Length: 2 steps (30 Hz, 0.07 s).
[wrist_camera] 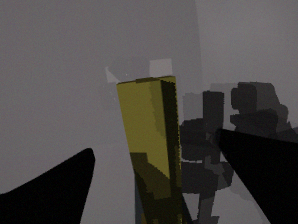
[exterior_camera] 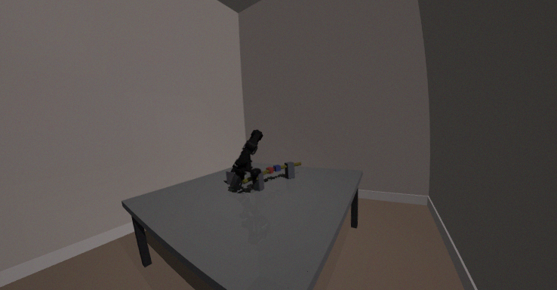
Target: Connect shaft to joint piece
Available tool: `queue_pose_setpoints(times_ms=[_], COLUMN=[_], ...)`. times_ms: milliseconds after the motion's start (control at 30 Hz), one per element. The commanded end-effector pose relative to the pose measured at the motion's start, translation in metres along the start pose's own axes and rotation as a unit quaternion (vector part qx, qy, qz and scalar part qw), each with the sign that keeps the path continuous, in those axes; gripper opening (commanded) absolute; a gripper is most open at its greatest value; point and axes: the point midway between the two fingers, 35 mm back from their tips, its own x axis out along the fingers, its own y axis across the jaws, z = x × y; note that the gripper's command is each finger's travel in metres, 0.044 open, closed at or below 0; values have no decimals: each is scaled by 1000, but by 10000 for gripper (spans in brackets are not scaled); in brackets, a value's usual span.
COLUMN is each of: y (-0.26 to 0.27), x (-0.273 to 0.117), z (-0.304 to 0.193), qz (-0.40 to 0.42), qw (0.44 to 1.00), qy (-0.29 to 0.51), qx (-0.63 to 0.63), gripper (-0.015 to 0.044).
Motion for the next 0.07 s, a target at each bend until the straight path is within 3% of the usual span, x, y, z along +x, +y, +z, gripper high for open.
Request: queue_pose_setpoints(times_ms=[0, 33], y=[1, 1], x=[-18, -18], z=[2, 2], qz=[6, 6], qw=[1000, 1000], qy=[-6, -6], qx=[-3, -3], gripper=[440, 440])
